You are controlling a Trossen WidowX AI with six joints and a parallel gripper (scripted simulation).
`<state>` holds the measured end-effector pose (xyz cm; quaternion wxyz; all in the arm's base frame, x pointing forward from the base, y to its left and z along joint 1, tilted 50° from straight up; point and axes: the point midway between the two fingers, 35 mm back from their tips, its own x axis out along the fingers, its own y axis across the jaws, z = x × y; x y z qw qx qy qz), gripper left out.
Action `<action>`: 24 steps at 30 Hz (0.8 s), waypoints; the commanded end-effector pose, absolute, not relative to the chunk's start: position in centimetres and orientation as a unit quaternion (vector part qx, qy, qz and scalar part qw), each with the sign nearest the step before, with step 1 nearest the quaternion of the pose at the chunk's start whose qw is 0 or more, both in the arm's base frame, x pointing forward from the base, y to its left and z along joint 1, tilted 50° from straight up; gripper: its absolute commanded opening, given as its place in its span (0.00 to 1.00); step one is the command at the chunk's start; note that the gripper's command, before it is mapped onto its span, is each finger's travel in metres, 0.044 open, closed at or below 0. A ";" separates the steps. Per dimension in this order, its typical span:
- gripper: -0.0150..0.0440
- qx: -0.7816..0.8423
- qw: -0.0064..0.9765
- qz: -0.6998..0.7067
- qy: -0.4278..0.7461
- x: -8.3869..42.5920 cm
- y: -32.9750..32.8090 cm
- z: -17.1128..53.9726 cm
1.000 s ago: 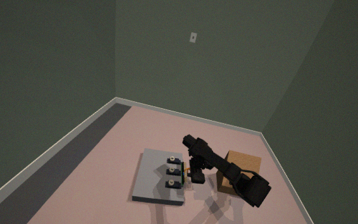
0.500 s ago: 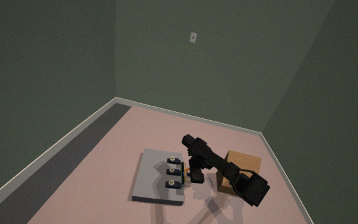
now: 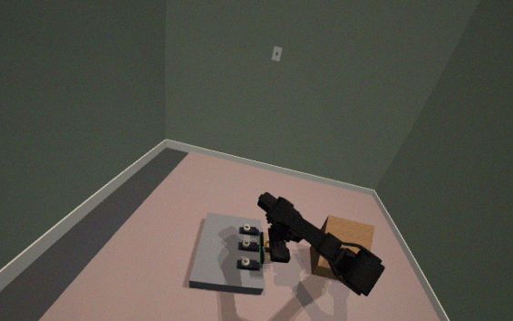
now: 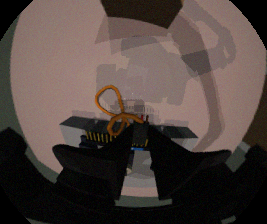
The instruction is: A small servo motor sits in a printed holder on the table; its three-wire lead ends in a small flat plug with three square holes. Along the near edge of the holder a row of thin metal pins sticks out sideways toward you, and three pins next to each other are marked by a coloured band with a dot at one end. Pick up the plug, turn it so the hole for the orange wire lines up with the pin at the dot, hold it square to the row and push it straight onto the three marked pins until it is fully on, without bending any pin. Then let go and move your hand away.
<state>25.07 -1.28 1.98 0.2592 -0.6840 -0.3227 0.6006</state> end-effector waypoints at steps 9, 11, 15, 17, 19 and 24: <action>0.25 -0.683 0.262 0.600 -0.323 25.8 -1.1 2.3; 0.30 -0.683 0.262 0.600 -0.323 25.8 -1.1 2.1; 0.48 -0.683 0.262 0.600 -0.323 25.8 -1.1 1.9; 0.57 -0.683 0.262 0.600 -0.323 25.8 -1.1 1.9; 0.65 -0.683 0.262 0.600 -0.323 25.8 -1.3 2.0; 0.88 -0.683 0.261 0.601 -0.322 25.6 -4.6 4.7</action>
